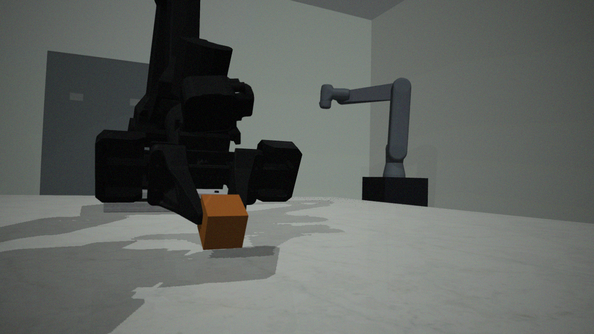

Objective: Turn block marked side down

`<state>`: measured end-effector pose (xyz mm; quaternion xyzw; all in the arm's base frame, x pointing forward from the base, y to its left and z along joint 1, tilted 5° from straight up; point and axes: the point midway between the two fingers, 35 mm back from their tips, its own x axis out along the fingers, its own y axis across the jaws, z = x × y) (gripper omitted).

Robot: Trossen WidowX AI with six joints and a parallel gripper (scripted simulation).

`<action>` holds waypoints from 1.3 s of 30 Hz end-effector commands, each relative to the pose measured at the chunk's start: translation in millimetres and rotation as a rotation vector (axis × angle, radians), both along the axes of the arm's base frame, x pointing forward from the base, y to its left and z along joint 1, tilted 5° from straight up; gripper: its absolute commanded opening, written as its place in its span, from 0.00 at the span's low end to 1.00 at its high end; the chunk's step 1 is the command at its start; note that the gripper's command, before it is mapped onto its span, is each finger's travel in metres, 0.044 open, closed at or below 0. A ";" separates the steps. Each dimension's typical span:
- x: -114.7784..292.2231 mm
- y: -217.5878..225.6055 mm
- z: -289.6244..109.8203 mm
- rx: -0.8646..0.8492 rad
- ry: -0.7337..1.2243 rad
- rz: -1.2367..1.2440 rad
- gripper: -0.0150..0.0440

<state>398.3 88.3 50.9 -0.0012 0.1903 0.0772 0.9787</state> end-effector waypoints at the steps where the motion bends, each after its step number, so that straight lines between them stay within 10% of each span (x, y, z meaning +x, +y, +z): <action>1: -2.9 -1.0 -2.4 -0.006 0.002 -0.001 0.25; 6: -2.9 -1.0 -2.4 -0.006 0.002 -0.001 0.25; 23: -2.9 -1.0 -2.4 -0.006 0.002 -0.001 1.00; 39: -2.9 -1.0 -2.4 -0.006 0.002 -0.001 1.00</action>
